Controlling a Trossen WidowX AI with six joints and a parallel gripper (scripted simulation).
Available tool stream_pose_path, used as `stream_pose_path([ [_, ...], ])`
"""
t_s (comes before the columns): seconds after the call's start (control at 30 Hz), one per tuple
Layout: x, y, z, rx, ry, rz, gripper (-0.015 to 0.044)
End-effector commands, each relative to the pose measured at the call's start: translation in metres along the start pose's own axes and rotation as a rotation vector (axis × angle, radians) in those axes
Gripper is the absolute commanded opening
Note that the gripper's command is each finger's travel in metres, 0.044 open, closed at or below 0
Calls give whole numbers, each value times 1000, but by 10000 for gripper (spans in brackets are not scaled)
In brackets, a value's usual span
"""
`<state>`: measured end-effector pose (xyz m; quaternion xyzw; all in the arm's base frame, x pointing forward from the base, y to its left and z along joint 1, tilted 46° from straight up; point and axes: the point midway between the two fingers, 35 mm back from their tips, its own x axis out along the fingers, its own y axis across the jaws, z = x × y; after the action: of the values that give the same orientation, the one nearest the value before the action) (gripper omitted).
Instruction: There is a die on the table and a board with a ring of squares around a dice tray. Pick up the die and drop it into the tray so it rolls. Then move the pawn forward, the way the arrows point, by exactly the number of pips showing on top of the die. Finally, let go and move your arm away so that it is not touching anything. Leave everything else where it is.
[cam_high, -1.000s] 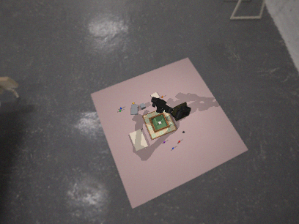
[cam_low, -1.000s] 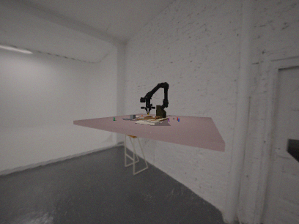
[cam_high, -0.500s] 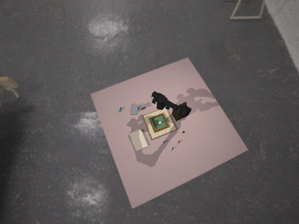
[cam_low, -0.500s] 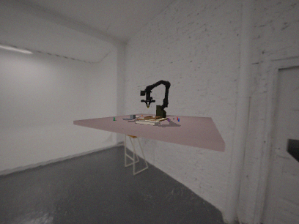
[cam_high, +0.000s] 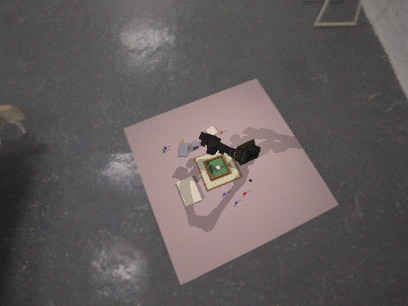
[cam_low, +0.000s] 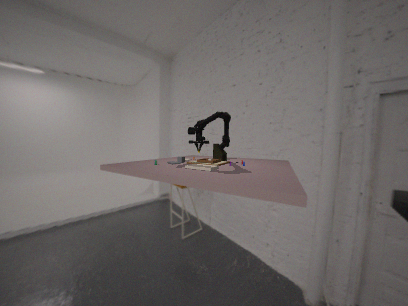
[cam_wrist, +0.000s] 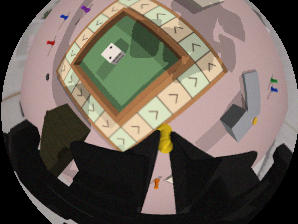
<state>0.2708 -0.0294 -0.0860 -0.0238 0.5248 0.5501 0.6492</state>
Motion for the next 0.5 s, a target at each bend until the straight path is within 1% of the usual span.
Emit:
stream_pose_path([
  [0.0,18,-13,16,-3,-7,-2,0],
  [0.1,29,-18,25,-4,-10,2,0],
  [0.27,33,-18,25,-5,-10,2,0],
  [0.47,61,-18,26,-5,-11,3,0],
])
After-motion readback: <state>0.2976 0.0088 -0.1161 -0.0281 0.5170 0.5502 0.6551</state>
